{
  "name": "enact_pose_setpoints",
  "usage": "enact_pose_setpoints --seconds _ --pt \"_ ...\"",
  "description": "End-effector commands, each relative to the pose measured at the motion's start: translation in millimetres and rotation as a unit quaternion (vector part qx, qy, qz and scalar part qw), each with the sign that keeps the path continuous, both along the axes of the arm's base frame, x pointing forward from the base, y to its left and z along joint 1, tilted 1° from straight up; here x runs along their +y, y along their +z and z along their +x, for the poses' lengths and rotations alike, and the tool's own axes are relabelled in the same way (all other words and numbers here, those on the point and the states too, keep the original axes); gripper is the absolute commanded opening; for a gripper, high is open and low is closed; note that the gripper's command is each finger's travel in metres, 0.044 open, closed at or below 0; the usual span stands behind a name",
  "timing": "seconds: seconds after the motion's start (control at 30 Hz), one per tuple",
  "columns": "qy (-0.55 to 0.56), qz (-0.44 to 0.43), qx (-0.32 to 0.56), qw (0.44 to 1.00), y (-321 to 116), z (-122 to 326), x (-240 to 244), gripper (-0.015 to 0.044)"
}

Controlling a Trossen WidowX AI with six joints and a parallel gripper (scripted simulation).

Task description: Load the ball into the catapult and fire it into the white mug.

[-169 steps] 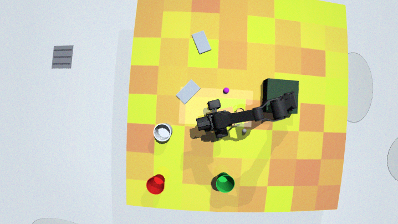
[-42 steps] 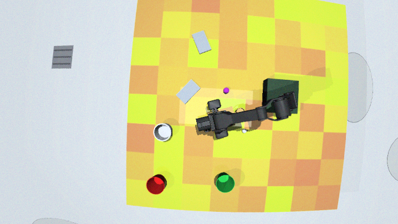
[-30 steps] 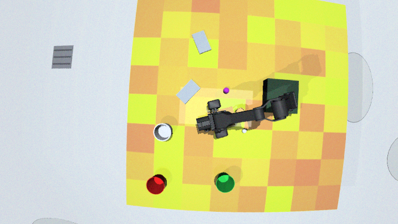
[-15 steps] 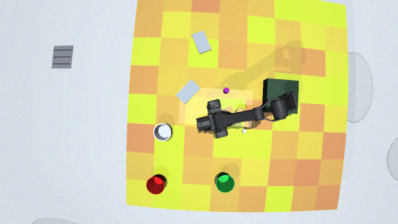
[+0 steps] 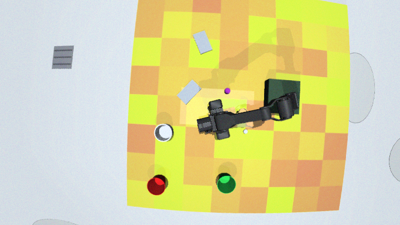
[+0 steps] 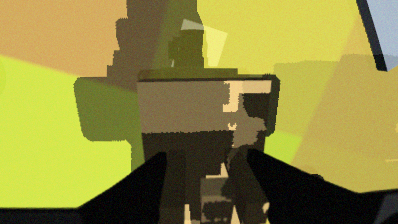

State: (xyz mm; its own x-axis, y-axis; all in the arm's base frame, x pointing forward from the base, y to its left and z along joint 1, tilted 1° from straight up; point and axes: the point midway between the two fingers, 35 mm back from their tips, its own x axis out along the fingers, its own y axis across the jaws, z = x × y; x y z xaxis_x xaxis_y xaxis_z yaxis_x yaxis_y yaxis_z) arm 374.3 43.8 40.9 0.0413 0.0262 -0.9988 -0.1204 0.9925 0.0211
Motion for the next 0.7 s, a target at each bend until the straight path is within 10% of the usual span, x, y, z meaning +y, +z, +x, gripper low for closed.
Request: enact_pose_setpoints --seconds 0.0,0.67 --pt "0.001 0.000 -0.001 1.000 5.3 0.5 -0.2 0.0000" --pt "0.000 0.000 -0.001 1.000 -26.8 2.9 0.7 0.0000"
